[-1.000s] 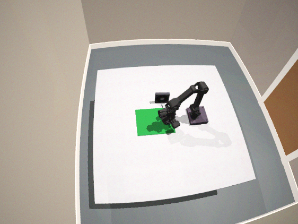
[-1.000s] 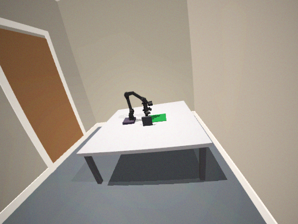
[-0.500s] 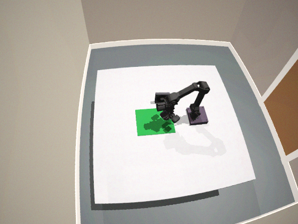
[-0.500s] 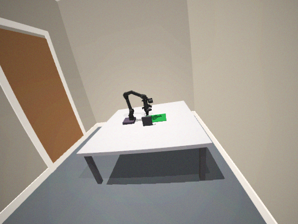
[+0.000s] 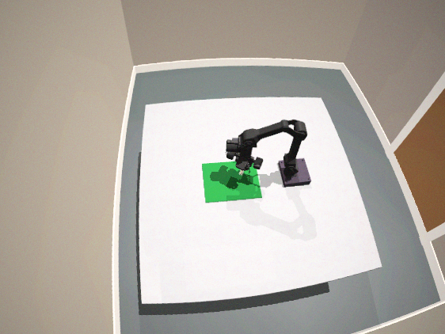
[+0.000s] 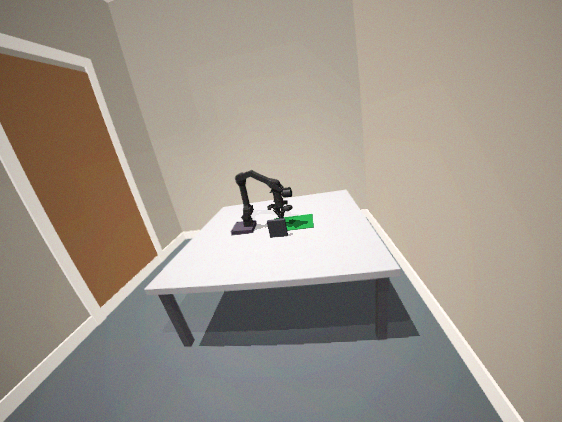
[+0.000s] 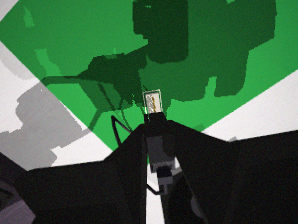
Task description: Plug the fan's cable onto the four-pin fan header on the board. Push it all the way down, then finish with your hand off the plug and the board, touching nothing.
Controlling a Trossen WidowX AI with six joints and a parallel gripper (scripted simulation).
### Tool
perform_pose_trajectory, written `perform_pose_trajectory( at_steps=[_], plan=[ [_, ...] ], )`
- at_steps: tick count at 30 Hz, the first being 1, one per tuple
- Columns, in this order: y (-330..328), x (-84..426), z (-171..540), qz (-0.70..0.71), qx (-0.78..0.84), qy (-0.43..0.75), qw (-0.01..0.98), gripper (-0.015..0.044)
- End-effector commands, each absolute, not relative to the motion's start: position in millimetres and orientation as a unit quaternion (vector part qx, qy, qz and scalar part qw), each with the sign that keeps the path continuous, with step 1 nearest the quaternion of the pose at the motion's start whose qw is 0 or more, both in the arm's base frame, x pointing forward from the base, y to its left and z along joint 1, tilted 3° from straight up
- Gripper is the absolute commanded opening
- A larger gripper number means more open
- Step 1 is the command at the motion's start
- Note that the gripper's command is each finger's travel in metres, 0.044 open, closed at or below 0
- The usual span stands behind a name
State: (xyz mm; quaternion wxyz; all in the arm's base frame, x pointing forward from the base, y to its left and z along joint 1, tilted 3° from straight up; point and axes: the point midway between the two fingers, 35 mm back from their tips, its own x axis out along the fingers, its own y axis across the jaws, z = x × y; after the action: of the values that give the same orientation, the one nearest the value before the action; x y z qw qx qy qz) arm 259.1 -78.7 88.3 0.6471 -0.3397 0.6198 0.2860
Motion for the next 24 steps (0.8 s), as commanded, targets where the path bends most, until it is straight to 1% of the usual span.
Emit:
perform_pose_trajectory(
  at_steps=[1,24],
  plan=[
    [-82.2,262.0,88.2,0.298,-0.352,0.613,0.642,0.0],
    [-76.5,266.9,90.5,0.297,-0.351,0.613,0.643,0.0]
  ],
)
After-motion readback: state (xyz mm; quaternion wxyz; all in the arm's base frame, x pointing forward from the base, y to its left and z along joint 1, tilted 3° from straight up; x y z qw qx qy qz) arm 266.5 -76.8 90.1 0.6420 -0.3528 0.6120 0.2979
